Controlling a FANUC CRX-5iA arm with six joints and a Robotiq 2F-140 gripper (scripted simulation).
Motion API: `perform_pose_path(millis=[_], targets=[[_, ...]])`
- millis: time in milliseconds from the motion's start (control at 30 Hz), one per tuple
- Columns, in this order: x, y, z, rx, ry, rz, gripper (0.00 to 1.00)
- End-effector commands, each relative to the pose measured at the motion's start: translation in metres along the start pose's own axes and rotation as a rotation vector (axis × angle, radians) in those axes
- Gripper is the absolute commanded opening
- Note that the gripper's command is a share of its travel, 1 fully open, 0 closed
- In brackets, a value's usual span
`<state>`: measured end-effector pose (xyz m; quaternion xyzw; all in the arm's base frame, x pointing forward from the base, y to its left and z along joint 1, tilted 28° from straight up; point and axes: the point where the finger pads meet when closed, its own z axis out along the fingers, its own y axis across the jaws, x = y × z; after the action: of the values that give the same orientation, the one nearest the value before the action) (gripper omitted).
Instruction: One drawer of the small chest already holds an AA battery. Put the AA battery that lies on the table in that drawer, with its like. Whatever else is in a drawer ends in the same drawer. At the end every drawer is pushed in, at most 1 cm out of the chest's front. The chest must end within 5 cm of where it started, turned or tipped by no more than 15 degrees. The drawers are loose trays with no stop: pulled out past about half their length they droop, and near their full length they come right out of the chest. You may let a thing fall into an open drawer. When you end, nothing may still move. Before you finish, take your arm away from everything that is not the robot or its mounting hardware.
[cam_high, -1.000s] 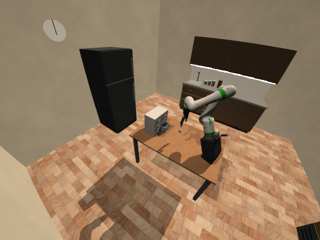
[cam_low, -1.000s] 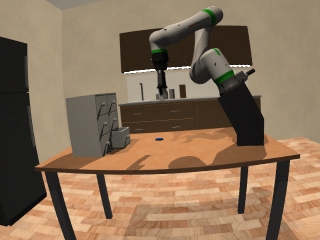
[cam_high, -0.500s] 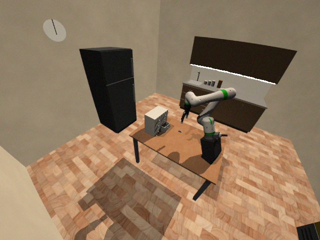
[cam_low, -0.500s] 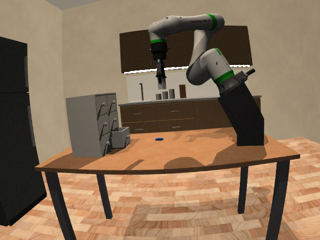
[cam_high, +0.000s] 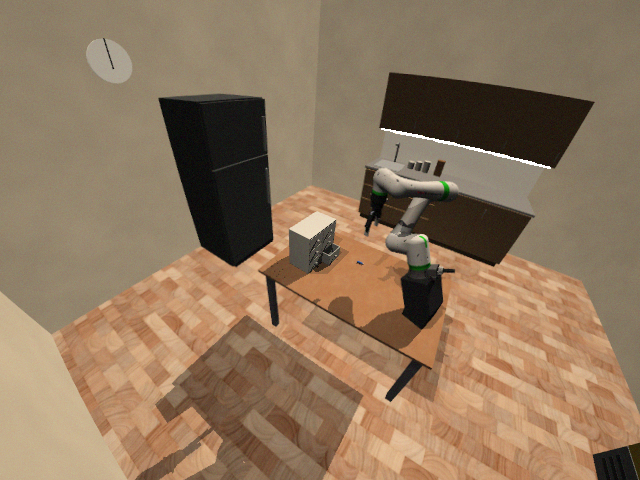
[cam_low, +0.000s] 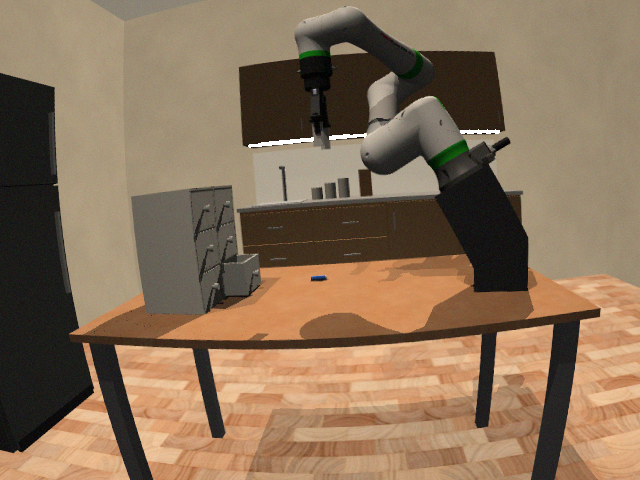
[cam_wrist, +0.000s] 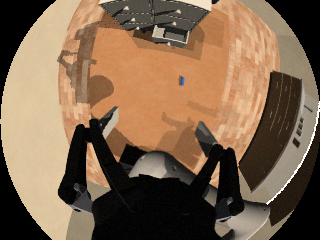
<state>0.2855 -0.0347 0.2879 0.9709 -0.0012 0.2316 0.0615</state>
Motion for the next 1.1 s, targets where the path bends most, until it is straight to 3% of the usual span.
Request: perform_pose_path(millis=[0, 533, 800, 1067], targets=[[0.000, 0.000, -0.010, 0.002, 0.001, -0.001, 1.00], [0.011, 0.000, -0.011, 0.002, 0.001, -0.001, 1.00], [0.039, 0.001, -0.011, 0.002, 0.001, -0.001, 1.00], [0.094, 0.002, -0.011, 0.002, 0.001, -0.001, 1.00]])
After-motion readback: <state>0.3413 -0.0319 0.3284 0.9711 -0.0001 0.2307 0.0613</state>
